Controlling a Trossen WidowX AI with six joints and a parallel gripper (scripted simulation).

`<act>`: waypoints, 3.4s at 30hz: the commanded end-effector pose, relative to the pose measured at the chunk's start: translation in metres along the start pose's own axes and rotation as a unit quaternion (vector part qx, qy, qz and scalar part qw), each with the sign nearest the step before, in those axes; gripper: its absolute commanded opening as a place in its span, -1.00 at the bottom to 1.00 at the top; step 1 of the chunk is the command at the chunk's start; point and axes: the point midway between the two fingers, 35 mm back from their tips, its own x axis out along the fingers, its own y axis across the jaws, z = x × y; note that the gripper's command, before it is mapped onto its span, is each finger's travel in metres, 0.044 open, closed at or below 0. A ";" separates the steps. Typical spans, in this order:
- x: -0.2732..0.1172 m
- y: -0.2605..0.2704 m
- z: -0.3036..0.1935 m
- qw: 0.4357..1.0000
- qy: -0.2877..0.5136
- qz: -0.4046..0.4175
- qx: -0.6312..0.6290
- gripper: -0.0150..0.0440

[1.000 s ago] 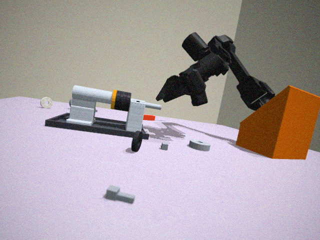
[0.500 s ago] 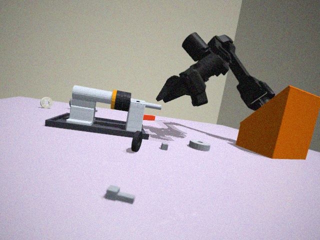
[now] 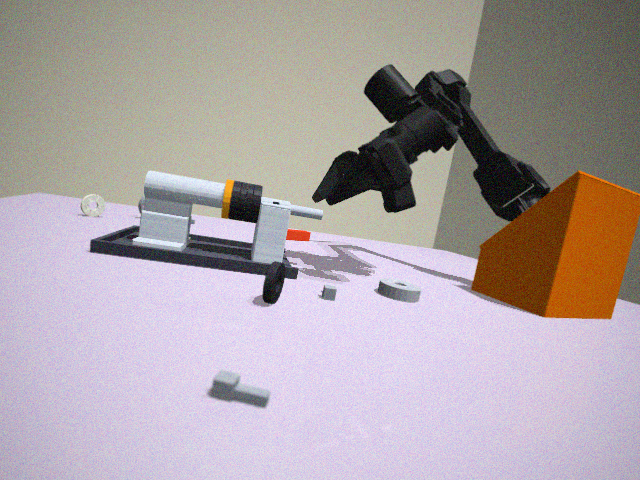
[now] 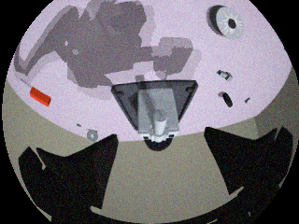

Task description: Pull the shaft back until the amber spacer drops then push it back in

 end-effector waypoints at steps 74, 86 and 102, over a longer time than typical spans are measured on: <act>0.038 0.003 0.005 1.000 0.000 0.004 0.002 1.00; 0.039 0.003 0.005 1.000 0.000 0.004 0.002 1.00; 0.055 0.003 0.005 1.000 0.000 0.004 0.002 1.00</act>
